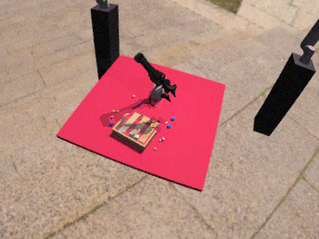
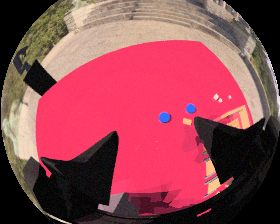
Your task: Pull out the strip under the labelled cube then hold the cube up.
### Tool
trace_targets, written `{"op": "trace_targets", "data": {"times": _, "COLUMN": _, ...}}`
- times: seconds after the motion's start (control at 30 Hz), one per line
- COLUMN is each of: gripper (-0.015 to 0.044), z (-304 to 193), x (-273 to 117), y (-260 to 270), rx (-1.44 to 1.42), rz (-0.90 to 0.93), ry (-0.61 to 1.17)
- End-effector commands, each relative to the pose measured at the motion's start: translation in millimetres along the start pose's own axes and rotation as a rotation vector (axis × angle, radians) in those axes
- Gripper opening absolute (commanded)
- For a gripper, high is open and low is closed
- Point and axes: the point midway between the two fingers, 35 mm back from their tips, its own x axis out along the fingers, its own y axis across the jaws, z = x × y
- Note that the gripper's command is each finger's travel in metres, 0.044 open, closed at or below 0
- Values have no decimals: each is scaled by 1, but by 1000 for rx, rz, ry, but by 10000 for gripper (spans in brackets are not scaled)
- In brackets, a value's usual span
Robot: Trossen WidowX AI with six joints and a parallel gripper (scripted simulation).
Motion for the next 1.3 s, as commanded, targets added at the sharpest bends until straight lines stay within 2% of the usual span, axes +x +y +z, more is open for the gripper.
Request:
{"op": "trace_targets", "data": {"times": 0.0, "gripper": 400, "z": -32, "x": -23, "y": -72, "rx": 325, "rz": -369, "ry": -26}}
{"op": "trace_targets", "data": {"times": 0.2, "gripper": 400, "z": -75, "x": -64, "y": -126, "rx": 685, "rz": -725, "ry": -76}}
{"op": "trace_targets", "data": {"times": 0.37, "gripper": 400, "z": -110, "x": -97, "y": -147, "rx": 943, "rz": -957, "ry": -122}}
{"op": "trace_targets", "data": {"times": 0.9, "gripper": 400, "z": -111, "x": -98, "y": -147, "rx": 951, "rz": -964, "ry": -123}}
{"op": "trace_targets", "data": {"times": 1.0, "gripper": 321, "z": -111, "x": -90, "y": -155, "rx": 982, "rz": -927, "ry": -80}}
{"op": "trace_targets", "data": {"times": 1.27, "gripper": 111, "z": -125, "x": -45, "y": -185, "rx": 1186, "rz": -731, "ry": 187}}
